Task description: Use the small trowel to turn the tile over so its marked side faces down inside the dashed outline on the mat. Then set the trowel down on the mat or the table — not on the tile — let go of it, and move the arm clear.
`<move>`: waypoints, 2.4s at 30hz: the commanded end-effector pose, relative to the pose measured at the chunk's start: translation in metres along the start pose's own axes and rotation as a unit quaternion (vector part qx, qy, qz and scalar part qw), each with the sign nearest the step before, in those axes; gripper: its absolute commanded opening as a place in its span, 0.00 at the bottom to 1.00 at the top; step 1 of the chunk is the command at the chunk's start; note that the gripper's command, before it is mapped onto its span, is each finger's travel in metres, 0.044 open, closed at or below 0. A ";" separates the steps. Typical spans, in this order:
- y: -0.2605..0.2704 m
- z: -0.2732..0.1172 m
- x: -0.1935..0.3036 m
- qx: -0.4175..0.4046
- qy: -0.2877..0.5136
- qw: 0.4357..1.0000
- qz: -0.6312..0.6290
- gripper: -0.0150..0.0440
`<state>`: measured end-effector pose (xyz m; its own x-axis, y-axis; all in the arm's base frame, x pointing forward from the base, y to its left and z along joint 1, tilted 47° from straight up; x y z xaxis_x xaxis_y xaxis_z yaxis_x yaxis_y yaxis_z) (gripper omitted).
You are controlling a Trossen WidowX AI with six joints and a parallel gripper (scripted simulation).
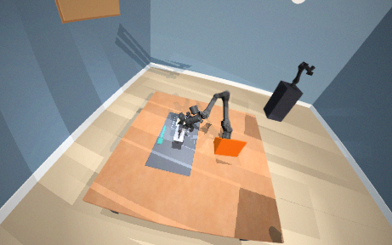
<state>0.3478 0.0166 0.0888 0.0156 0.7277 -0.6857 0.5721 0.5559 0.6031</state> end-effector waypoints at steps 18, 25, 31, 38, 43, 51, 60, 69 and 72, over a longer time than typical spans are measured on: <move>0.014 -0.014 0.041 -0.004 -0.001 1.000 0.001 0.25; 0.014 -0.014 0.041 -0.004 -0.001 1.000 0.001 0.25; 0.014 -0.014 0.041 -0.004 -0.001 1.000 0.001 0.25; 0.014 -0.014 0.041 -0.004 -0.001 1.000 0.001 0.25; 0.014 -0.014 0.041 -0.004 -0.001 1.000 0.001 0.25; 0.012 -0.014 0.040 -0.001 -0.002 1.000 -0.002 0.25; 0.017 0.000 0.055 0.018 0.036 0.997 -0.071 0.25; 0.022 0.019 0.078 0.046 0.102 0.978 -0.178 0.25; 0.023 0.025 0.086 0.055 0.125 0.968 -0.212 0.25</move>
<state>0.3766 0.0760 0.0384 -0.3710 0.5547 -0.7447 0.5890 0.7606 0.2731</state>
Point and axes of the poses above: the point midway between the two fingers, 35 mm back from their tips, its own z axis out along the fingers, its own y axis across the jaws, x = y × z, the point moved 5 cm from there along -z, back along the fingers, and after that the axes turned 4 degrees about z, right-handed, at the moved point
